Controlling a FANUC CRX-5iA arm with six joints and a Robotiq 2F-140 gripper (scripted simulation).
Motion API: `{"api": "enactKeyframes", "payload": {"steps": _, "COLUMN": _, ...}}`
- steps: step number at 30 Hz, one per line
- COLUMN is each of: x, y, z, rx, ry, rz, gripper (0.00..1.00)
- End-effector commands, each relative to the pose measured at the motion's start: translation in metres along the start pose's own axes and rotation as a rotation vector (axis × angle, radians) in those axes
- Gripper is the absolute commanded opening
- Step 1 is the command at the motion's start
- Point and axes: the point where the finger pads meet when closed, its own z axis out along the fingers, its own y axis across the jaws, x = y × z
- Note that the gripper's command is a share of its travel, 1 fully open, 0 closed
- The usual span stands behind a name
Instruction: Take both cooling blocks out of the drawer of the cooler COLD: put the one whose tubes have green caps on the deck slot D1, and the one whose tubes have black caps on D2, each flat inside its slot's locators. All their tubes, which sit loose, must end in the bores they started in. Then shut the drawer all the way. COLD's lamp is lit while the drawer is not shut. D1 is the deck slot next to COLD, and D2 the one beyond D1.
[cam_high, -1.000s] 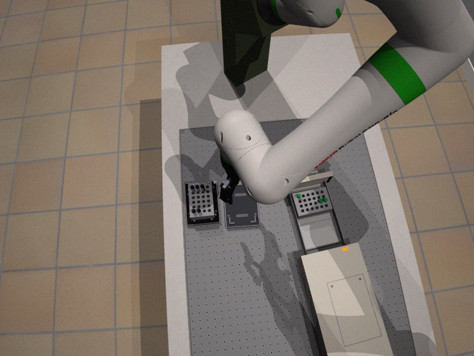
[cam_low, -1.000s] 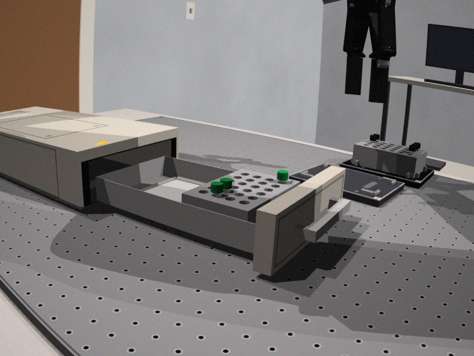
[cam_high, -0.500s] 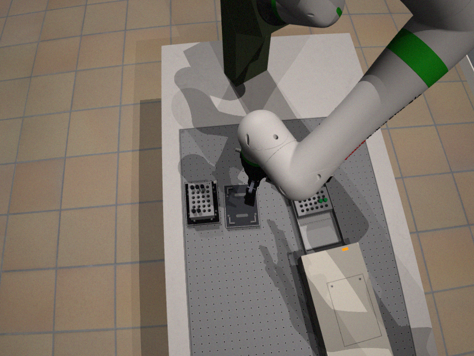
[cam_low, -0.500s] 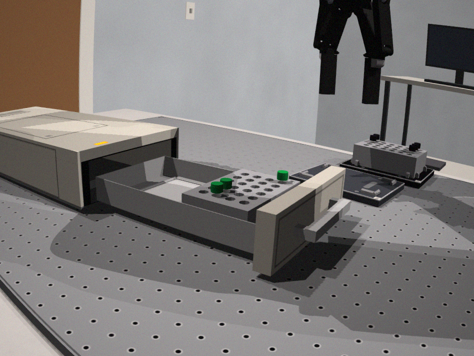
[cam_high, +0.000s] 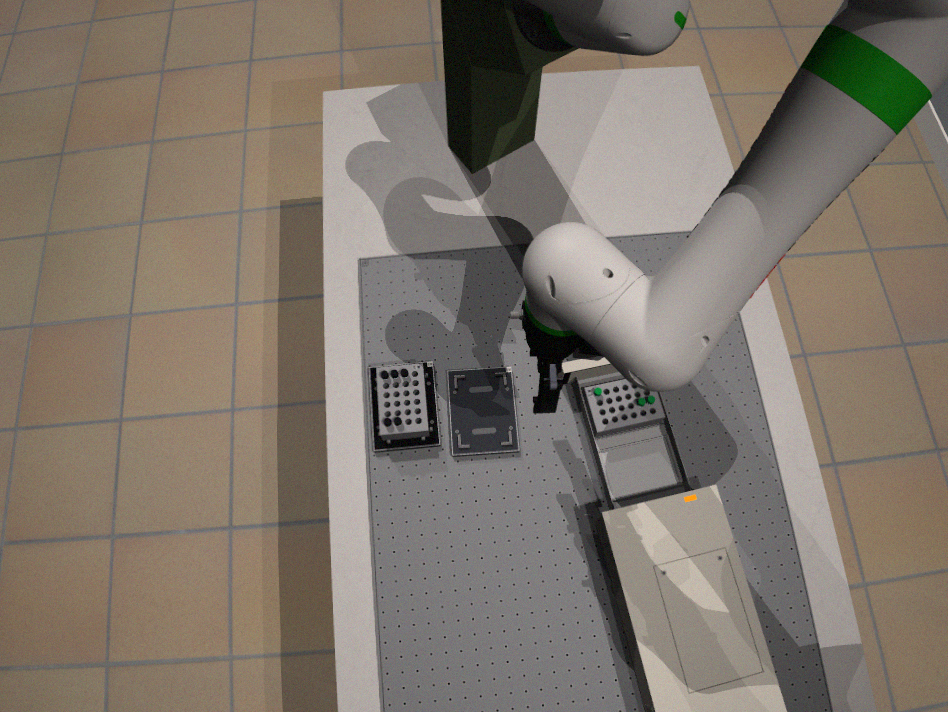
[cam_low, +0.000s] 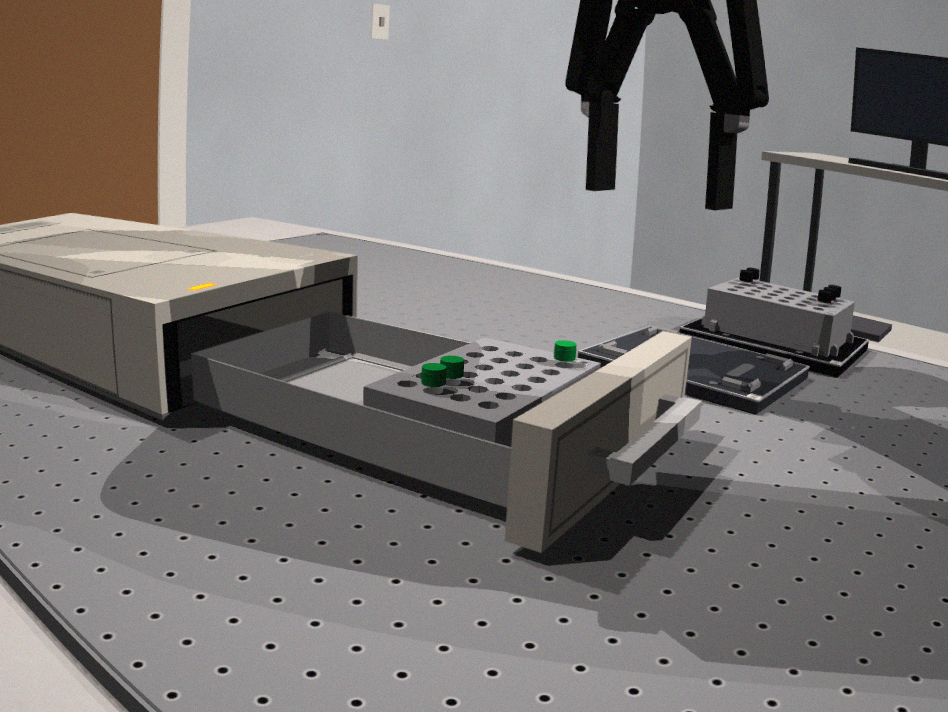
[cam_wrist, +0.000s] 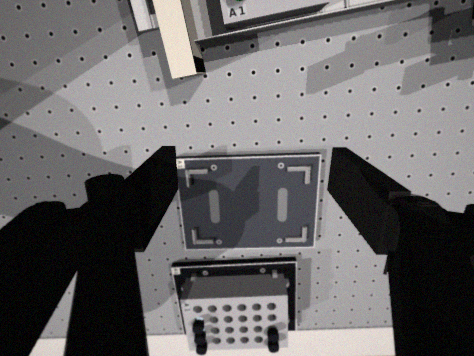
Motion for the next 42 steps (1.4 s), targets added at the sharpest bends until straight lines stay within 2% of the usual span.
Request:
{"api": "enactKeyframes", "payload": {"steps": 1, "x": 0.015, "y": 0.001, "z": -0.001, "rx": -0.01, "ry": 0.006, "rz": -0.107, "gripper": 0.66}}
{"api": "enactKeyframes", "payload": {"steps": 4, "x": 0.028, "y": 0.001, "z": -0.001, "rx": -0.01, "ry": 0.006, "rz": -0.187, "gripper": 0.66}}
{"api": "enactKeyframes", "payload": {"steps": 8, "x": 0.036, "y": 0.002, "z": -0.001, "rx": -0.01, "ry": 0.006, "rz": -0.188, "gripper": 0.66}}
{"api": "enactKeyframes", "payload": {"steps": 23, "x": 0.095, "y": 0.005, "z": -0.002, "rx": -0.01, "ry": 0.006, "rz": -0.188, "gripper": 0.66}}
{"api": "enactKeyframes", "payload": {"steps": 25, "x": 0.095, "y": 0.005, "z": -0.002, "rx": -0.01, "ry": 0.006, "rz": -0.188, "gripper": 0.66}}
{"api": "enactKeyframes", "payload": {"steps": 40, "x": 0.156, "y": 0.007, "z": -0.002, "rx": -0.01, "ry": 0.006, "rz": -0.188, "gripper": 0.66}}
{"api": "enactKeyframes", "payload": {"steps": 42, "x": 0.156, "y": 0.007, "z": -0.002, "rx": -0.01, "ry": 0.006, "rz": -0.188, "gripper": 0.66}}
